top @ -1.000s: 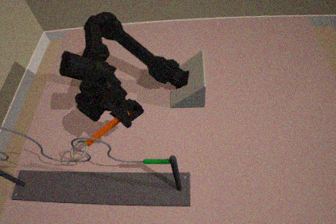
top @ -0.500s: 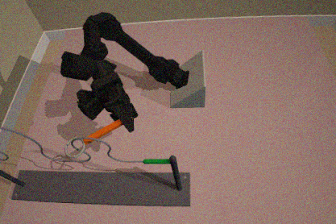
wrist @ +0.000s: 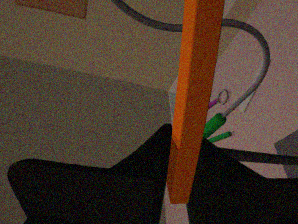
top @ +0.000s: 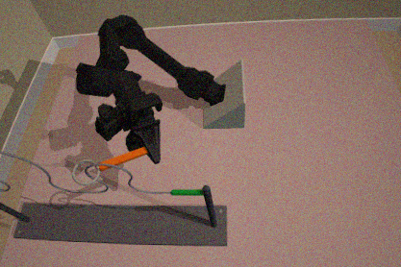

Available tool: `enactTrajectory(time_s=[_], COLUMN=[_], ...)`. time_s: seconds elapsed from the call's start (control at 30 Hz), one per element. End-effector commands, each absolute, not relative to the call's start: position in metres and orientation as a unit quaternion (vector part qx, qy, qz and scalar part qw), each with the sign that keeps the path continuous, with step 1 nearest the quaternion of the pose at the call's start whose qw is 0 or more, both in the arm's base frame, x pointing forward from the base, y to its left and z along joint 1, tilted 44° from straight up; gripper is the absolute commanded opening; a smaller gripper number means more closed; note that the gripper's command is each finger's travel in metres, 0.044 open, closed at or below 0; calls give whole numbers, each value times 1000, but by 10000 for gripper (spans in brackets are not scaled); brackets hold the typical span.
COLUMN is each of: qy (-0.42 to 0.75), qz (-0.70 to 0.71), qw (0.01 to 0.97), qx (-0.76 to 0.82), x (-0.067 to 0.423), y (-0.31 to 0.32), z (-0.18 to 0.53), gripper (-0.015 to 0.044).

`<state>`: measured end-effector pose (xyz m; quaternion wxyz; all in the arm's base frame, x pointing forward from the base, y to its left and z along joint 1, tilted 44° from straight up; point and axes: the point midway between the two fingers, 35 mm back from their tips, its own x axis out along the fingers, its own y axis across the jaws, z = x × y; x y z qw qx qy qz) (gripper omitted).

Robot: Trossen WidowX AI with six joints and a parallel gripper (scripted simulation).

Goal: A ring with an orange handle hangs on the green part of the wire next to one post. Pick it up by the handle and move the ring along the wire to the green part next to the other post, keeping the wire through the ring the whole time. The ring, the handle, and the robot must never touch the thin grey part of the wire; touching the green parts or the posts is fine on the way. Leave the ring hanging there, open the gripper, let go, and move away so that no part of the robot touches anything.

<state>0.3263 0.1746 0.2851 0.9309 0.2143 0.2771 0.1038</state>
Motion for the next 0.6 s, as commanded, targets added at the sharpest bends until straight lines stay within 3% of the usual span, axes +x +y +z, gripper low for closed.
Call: enactTrajectory(time_s=[0.0, 0.57], qy=[272, 246], qz=[92, 42], qw=[943, 968], qx=[167, -26], x=[328, 333], y=[169, 143], z=[282, 275], gripper=[-150, -150])
